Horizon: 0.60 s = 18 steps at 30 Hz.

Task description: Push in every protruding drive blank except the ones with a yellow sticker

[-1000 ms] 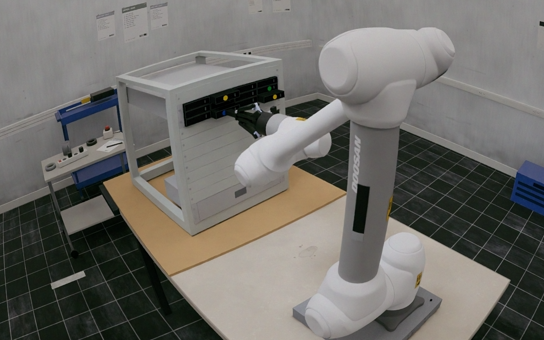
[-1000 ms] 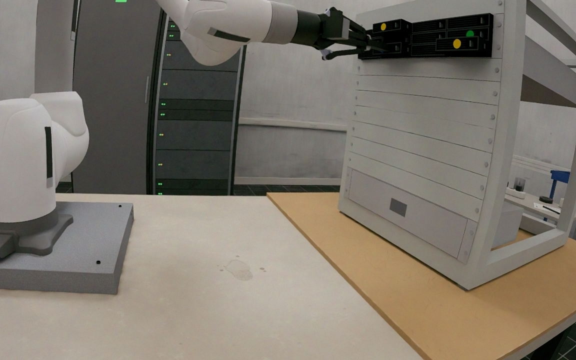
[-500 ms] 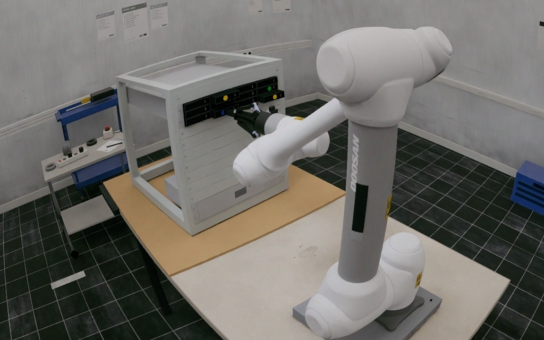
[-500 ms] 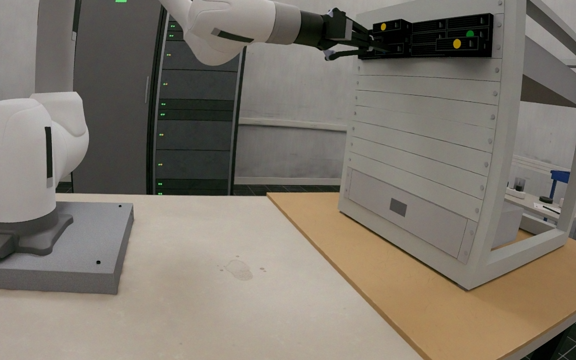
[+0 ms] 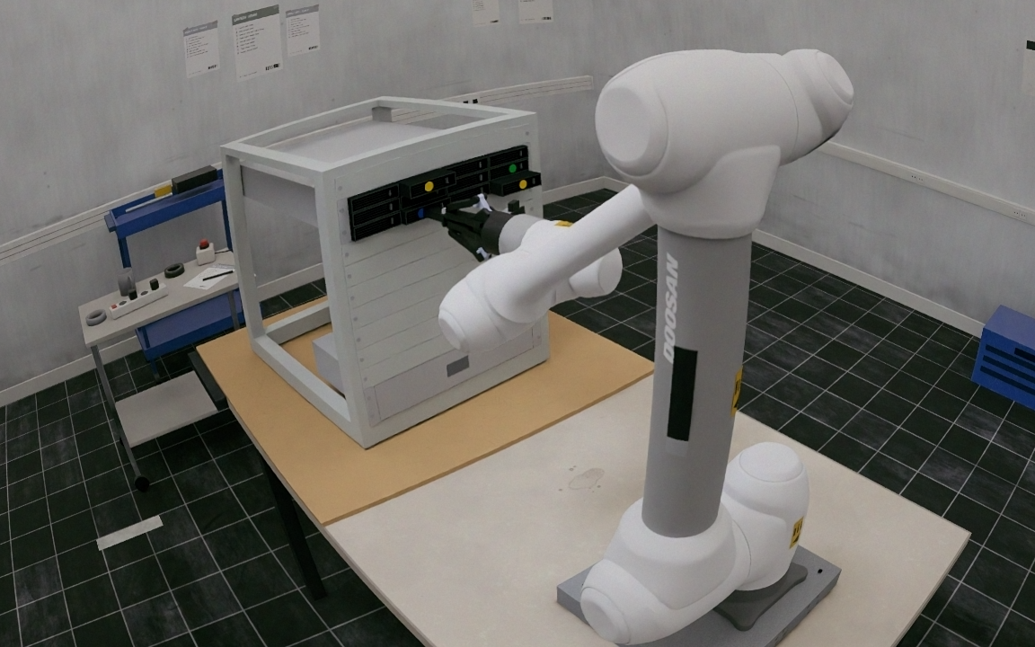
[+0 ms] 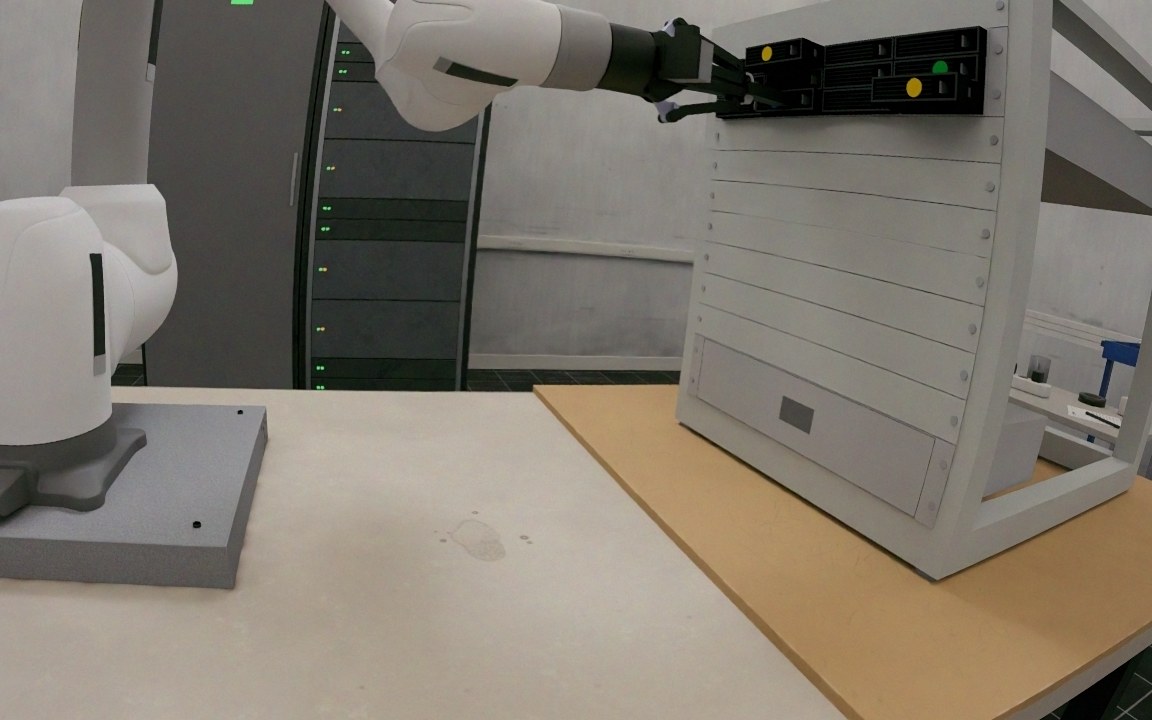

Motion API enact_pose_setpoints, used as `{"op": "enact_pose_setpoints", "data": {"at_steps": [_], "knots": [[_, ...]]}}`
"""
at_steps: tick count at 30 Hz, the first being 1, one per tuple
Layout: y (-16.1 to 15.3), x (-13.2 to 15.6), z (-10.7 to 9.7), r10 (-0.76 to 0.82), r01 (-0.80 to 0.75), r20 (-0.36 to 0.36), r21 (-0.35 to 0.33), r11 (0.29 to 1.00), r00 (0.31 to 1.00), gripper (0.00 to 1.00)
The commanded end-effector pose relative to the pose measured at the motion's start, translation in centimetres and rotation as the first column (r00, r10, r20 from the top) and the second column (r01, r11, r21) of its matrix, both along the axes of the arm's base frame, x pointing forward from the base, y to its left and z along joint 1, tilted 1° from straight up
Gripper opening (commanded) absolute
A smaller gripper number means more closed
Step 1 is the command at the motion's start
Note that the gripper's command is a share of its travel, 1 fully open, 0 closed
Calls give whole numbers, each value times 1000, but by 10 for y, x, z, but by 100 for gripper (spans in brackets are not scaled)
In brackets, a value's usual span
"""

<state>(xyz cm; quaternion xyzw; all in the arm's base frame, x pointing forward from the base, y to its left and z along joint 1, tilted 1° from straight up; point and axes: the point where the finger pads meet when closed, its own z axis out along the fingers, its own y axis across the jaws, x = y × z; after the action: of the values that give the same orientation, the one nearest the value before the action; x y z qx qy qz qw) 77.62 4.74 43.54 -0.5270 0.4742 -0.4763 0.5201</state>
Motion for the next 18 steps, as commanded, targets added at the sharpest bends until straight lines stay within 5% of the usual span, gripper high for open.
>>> {"op": "enact_pose_setpoints", "data": {"at_steps": [1,18], "knots": [[0,0,1,0,0,1,0,1000,1000,10],[0,3,1,0,0,1,0,1000,1000,10]]}}
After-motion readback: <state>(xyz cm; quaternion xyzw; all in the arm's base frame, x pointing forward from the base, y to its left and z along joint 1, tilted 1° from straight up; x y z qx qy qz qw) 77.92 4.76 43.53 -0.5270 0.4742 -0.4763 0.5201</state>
